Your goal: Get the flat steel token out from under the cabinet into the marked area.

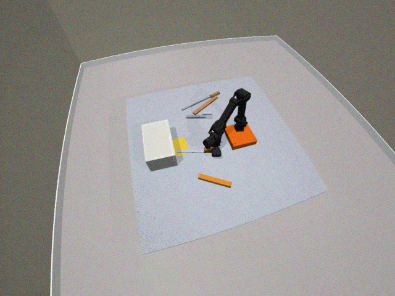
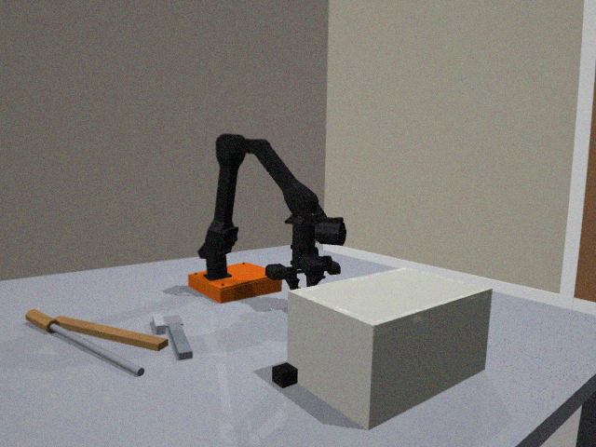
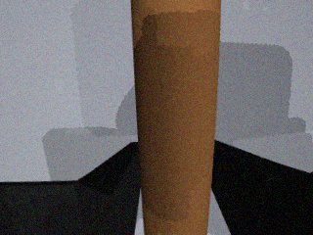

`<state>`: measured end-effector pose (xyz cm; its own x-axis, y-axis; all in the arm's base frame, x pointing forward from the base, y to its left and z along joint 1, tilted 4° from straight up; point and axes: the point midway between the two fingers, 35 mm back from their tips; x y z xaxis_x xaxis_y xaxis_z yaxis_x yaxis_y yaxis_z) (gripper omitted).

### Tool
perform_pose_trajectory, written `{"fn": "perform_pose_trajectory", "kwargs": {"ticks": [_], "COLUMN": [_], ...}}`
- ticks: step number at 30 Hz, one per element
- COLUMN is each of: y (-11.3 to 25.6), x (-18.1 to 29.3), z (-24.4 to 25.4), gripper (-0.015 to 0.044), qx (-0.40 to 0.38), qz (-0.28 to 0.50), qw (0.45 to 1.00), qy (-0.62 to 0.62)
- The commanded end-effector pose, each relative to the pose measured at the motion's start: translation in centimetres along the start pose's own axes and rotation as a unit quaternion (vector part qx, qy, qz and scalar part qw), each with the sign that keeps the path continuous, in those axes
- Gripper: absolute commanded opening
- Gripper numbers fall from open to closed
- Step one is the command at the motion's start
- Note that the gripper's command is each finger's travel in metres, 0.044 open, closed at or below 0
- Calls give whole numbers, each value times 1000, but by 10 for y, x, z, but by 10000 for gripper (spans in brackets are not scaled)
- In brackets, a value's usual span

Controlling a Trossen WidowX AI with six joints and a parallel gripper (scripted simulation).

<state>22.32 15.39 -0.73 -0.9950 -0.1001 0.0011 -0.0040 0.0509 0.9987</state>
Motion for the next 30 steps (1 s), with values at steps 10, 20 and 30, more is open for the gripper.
{"fn": "perform_pose_trajectory", "kwargs": {"ticks": [10,20,30], "y": [1,2,3], "x": [0,0,0], "z": [7,19,33], "gripper": [0,0,0], "qx": [-1,-1,-1], "qz": [0,1,2], "qw": [1000,999,999], "qy": [-15,-35,-47]}}
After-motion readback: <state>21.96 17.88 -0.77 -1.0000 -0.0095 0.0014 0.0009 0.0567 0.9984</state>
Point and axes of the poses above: the point midway between the two fingers, 35 mm back from their tips, its own y axis back along the fingers, its own z axis across the jaws, x = y × z, and after that the axes turned 12 degrees about y, right-handed
